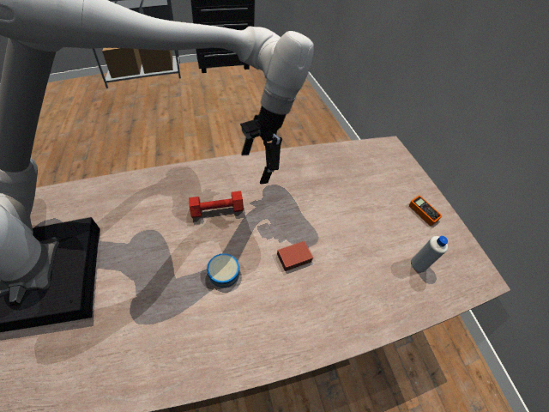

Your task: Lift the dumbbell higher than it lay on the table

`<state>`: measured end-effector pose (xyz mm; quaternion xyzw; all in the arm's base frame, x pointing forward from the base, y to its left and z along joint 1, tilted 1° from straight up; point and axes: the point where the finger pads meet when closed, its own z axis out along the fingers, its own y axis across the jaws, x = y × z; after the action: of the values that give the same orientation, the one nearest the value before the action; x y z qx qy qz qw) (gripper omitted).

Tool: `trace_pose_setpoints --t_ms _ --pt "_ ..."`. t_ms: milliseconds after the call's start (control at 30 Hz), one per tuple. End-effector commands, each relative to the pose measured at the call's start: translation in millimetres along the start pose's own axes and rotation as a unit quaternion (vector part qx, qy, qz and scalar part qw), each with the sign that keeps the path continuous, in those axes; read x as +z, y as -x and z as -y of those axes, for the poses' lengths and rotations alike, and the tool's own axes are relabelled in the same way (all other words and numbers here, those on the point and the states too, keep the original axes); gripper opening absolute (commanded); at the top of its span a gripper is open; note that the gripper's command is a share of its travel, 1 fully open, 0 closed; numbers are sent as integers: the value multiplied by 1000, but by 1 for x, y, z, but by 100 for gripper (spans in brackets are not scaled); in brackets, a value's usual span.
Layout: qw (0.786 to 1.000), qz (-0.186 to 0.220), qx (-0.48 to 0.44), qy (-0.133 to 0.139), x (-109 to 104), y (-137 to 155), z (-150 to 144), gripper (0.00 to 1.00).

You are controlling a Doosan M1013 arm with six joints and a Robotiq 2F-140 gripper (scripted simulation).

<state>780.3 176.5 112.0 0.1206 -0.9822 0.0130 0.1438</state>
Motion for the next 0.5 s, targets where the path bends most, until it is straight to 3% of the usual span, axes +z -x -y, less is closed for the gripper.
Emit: trace_pose_setpoints --t_ms 0,33,467 --pt "999 43 27 -1 16 -19 -6 100" --pt "997 62 46 2 30 -36 -10 100" --pt "983 134 122 19 89 -115 -24 100"
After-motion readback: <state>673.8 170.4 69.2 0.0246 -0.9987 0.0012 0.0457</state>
